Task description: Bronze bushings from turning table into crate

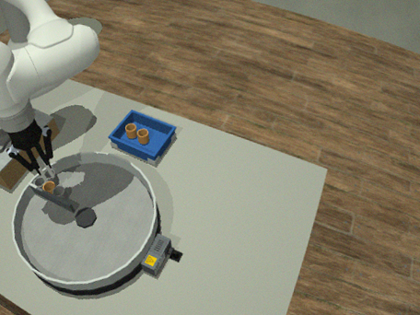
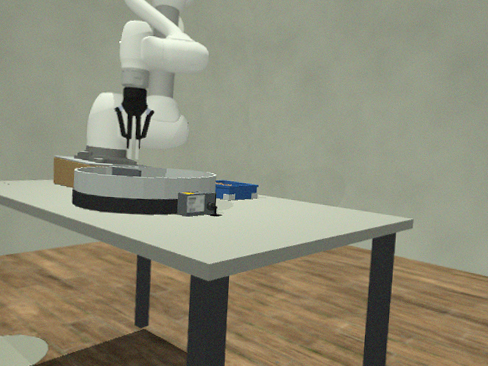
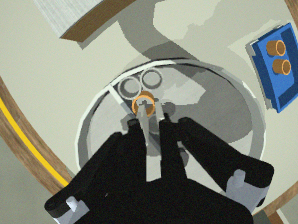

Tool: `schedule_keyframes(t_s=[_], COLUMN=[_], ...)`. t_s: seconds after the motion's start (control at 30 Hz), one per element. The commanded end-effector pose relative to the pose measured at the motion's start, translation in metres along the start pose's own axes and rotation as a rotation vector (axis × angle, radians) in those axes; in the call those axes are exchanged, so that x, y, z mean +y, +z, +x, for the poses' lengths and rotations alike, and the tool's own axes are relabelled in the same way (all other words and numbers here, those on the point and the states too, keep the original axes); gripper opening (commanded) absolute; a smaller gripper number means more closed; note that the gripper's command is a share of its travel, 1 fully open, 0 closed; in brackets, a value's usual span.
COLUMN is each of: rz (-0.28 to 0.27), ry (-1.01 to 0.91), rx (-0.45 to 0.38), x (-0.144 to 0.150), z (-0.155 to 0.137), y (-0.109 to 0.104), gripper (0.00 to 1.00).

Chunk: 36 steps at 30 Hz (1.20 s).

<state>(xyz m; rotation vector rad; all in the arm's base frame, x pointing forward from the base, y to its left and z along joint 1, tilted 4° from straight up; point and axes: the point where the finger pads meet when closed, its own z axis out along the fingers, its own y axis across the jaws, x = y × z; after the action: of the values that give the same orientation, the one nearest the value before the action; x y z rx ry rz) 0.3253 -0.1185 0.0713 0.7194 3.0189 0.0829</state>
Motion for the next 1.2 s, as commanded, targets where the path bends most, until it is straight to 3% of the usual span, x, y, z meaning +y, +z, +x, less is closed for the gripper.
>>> schedule_keyframes(t_s=[0.0, 0.23, 1.17], rz=[-0.005, -0.005, -0.005], ry=[0.000, 0.000, 0.000], rx=[0.008, 0.008, 0.008], x=[0.001, 0.001, 0.001], z=[0.004, 0.004, 0.004], y=[0.003, 0.026, 0.026], gripper=[0.10, 0.10, 0.10])
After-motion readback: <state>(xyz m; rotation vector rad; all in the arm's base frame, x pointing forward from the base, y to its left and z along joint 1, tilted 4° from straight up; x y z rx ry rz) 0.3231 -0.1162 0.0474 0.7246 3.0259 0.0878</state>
